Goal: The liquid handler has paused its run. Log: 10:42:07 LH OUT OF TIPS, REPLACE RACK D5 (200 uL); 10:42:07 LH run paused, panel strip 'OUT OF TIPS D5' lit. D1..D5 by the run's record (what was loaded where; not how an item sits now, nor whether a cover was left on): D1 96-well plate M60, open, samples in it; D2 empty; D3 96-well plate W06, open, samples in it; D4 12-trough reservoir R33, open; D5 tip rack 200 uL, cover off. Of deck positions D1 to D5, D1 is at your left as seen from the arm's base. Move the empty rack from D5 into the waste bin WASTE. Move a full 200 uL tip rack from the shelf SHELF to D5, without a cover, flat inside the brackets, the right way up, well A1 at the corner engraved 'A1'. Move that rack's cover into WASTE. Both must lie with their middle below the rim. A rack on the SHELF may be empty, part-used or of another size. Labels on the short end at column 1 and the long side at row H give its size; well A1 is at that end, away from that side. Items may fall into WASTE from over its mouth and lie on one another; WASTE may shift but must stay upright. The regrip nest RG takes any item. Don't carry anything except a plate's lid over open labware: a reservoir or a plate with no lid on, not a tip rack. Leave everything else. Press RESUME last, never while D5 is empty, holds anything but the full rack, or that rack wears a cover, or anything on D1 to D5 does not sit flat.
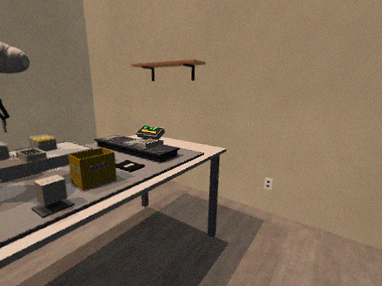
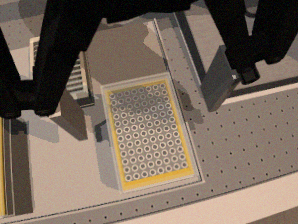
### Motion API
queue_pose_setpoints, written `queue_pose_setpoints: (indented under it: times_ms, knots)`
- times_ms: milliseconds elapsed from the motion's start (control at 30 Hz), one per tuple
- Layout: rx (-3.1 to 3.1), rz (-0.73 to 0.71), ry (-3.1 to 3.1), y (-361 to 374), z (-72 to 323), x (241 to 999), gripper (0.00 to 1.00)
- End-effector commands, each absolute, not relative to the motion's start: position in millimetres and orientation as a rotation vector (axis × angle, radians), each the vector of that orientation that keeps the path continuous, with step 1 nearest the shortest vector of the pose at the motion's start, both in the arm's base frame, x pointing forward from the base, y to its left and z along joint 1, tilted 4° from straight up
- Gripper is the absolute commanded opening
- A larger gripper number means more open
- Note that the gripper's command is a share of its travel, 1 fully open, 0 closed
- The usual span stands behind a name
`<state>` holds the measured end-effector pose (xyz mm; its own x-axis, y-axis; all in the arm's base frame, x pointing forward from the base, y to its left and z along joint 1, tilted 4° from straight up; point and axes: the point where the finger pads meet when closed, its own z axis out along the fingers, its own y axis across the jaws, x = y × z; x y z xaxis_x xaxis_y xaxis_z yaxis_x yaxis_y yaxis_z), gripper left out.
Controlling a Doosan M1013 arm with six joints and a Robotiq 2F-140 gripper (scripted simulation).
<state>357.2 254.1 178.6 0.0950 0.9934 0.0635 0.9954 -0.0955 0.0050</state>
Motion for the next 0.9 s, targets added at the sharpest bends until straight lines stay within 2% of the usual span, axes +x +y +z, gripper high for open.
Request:
queue_pose_setpoints:
  times_ms: [0,867]
  knots:
    - [-2.295,-0.078,-2.086,254,174,357,0.77]
    - [-2.295,-0.078,-2.086,257,134,358,0.77]
